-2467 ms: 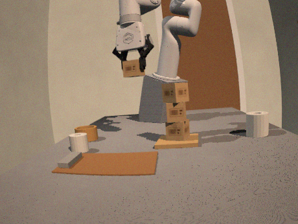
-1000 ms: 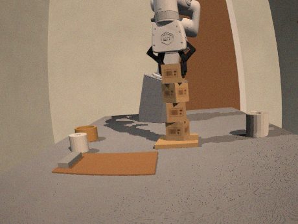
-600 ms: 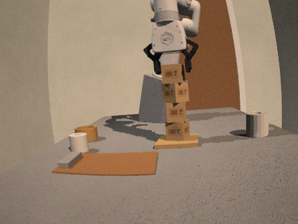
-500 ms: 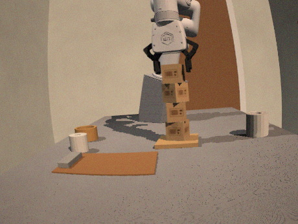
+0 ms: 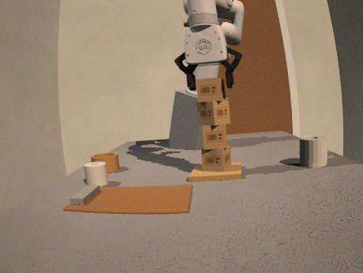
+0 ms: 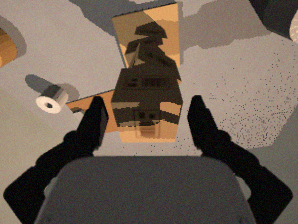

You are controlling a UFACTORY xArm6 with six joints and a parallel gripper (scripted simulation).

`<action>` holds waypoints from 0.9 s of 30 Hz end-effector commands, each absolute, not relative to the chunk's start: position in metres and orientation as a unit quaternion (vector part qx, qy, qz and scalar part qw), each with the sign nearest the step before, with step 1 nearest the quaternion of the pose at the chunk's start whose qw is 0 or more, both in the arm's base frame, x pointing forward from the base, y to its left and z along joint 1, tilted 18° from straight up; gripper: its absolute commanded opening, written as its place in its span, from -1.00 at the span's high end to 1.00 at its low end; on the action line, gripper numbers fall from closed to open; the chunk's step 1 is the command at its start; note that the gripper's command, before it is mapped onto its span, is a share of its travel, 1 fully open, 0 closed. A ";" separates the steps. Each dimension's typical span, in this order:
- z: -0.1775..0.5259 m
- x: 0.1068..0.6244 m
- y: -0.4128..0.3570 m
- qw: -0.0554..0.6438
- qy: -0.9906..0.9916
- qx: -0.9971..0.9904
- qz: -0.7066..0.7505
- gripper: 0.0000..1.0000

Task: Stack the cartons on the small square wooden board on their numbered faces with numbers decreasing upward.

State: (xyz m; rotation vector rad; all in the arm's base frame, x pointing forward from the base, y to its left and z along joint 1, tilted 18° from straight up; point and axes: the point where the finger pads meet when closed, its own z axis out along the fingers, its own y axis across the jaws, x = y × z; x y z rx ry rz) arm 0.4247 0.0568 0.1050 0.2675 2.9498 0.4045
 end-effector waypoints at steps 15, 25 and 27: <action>0.165 0.414 0.040 0.078 0.984 0.090 0.134 -1.00; 0.165 0.414 0.040 0.078 0.984 0.090 0.133 -1.00; 0.165 0.414 0.040 0.078 0.984 0.090 0.133 -1.00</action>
